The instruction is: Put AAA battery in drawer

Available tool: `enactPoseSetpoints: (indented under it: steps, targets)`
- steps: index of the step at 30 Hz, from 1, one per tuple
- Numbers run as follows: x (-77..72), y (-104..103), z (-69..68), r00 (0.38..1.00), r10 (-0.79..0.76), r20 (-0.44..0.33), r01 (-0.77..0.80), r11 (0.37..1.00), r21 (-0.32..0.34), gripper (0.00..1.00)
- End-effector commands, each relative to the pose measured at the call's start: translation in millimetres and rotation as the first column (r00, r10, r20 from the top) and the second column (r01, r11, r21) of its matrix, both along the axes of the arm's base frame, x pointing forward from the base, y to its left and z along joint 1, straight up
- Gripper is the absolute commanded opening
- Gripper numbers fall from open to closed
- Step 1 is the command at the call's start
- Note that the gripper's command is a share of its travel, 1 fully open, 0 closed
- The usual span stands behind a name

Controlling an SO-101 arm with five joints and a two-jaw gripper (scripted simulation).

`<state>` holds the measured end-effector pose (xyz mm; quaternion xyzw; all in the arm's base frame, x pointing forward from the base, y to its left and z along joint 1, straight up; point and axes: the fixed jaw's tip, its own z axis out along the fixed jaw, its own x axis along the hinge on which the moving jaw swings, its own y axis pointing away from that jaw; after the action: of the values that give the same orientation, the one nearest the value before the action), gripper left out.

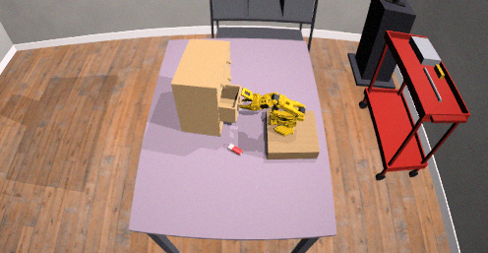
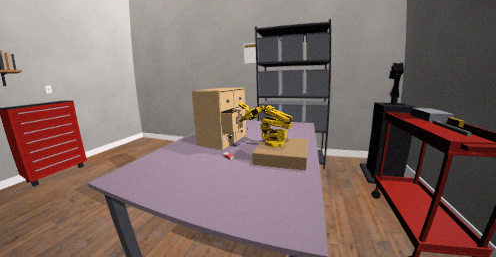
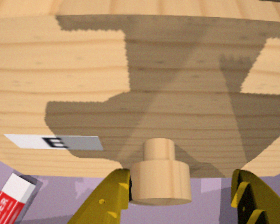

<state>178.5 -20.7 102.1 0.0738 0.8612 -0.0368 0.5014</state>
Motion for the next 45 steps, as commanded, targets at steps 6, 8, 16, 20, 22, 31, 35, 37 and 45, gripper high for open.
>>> enactPoseSetpoints:
  steps: [6,8,16,20,22,31,35,37,45]
  targets:
    - [-15.7,-1,2.6,0.996,-0.009,-0.089,0.008,1.0,-0.008,0.21]
    - [-19.9,-1,2.9,0.994,-0.008,-0.113,0.008,1.0,-0.008,0.21]
    - [-33.4,0,3.6,0.983,-0.006,-0.184,0.005,1.0,-0.009,0.21]
    - [-43.2,1,4.1,0.973,-0.004,-0.231,0.002,1.0,-0.008,0.21]
    - [-47.2,2,4.2,0.968,-0.003,-0.249,0.001,1.0,-0.008,0.21]
    - [-47.2,2,4.2,0.968,-0.003,-0.249,0.001,1.0,-0.008,0.21]
    - [-42.9,1,-1.4,0.953,0.001,-0.304,0.001,1.0,0.005,0.21]
    - [-40.1,1,-5.6,0.94,0.003,-0.34,0.001,1.0,0.013,0.21]
    - [-31.2,0,-26.0,0.878,0.017,-0.478,0.005,0.999,0.046,0.21]
